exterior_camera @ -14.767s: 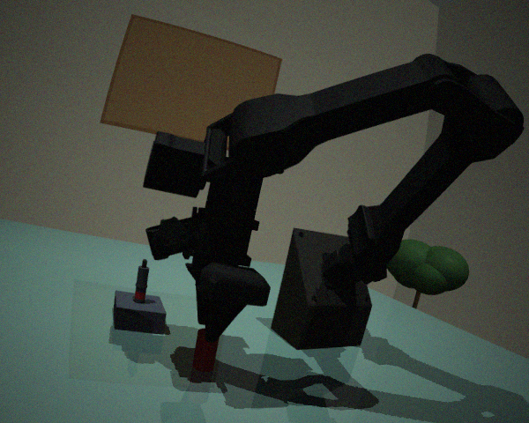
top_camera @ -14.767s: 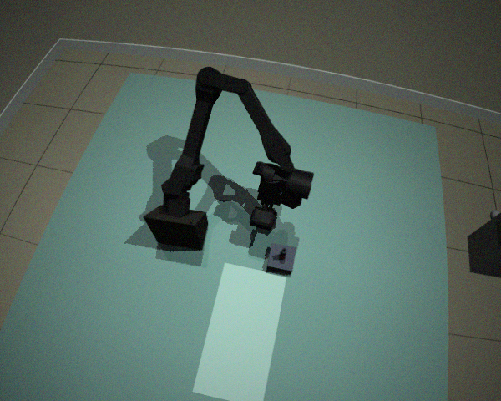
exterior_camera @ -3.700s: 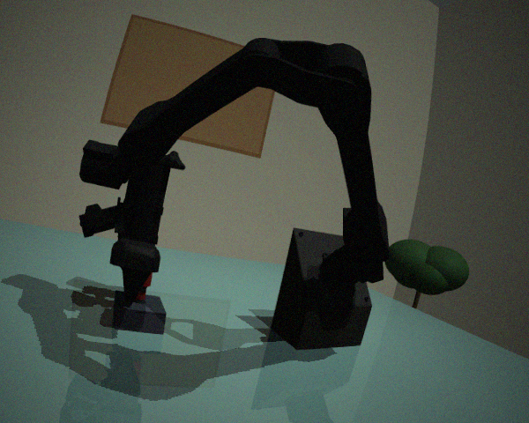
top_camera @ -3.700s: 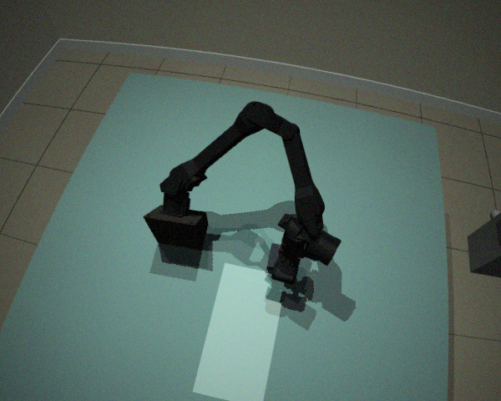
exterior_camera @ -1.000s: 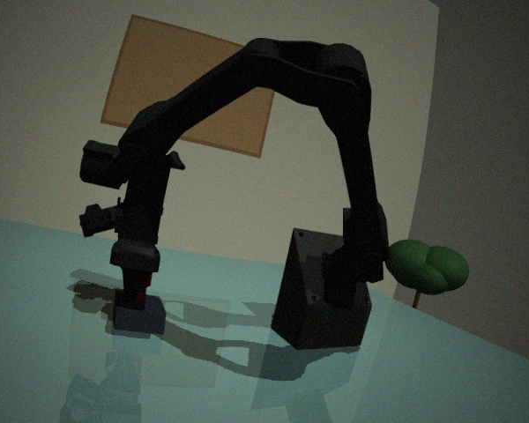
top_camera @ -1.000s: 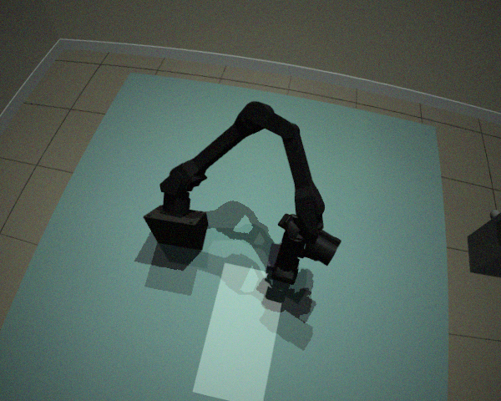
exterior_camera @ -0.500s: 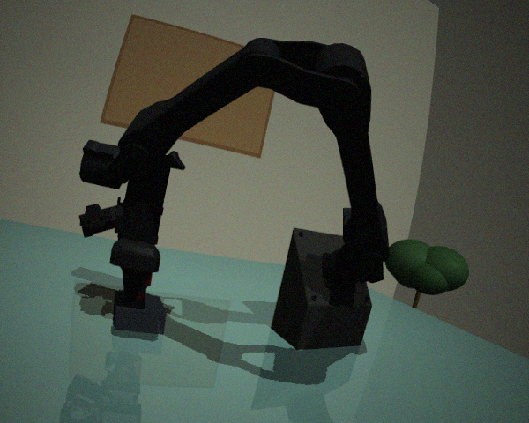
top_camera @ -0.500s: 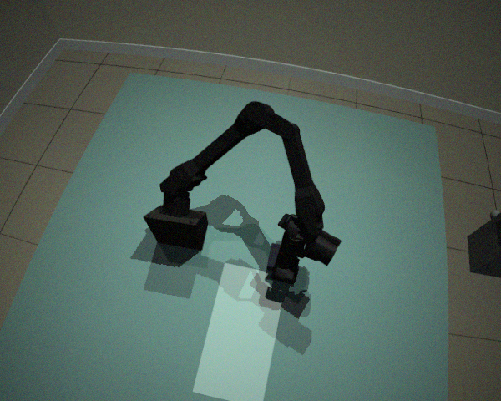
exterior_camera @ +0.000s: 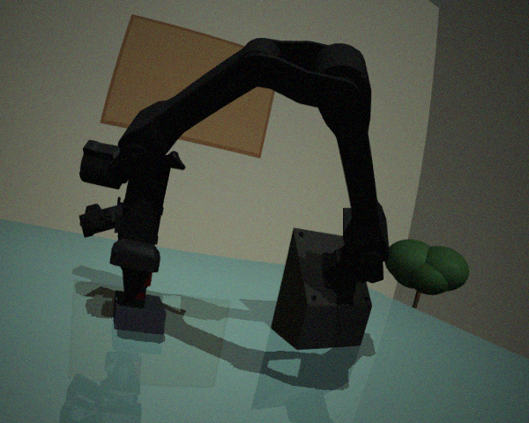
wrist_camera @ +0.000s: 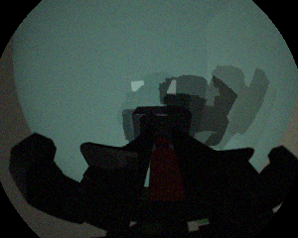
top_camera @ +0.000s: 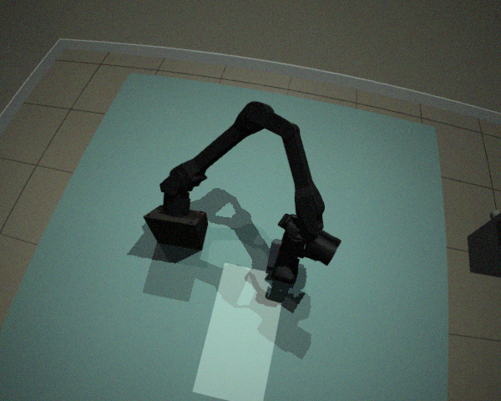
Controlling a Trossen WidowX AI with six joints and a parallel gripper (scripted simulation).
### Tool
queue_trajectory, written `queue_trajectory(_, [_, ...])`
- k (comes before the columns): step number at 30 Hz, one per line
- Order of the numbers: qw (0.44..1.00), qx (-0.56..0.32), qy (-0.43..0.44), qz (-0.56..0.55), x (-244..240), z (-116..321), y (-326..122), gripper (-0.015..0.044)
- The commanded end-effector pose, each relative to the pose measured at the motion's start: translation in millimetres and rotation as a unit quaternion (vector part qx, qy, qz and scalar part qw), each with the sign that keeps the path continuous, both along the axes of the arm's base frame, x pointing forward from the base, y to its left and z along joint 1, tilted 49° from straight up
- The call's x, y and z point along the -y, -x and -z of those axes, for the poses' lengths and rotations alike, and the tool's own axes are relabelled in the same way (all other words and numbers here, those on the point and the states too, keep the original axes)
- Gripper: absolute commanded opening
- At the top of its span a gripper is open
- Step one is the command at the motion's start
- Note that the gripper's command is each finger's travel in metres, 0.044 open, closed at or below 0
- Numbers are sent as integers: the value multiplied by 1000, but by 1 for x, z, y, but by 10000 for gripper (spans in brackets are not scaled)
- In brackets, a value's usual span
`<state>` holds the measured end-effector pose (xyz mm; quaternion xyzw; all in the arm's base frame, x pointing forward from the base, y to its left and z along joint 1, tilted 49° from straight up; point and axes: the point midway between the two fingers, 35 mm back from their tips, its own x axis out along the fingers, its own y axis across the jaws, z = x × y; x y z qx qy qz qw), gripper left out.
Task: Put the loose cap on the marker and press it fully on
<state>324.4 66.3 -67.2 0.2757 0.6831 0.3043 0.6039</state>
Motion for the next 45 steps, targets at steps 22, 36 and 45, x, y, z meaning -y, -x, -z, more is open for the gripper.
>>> queue_trajectory(22, [1000,0,0,-2,-2,2,0,0])
queue_trajectory(36, [1000,0,0,0,0,0,0,289])
queue_trajectory(45, [1000,0,1,1,9,-7,-3,440])
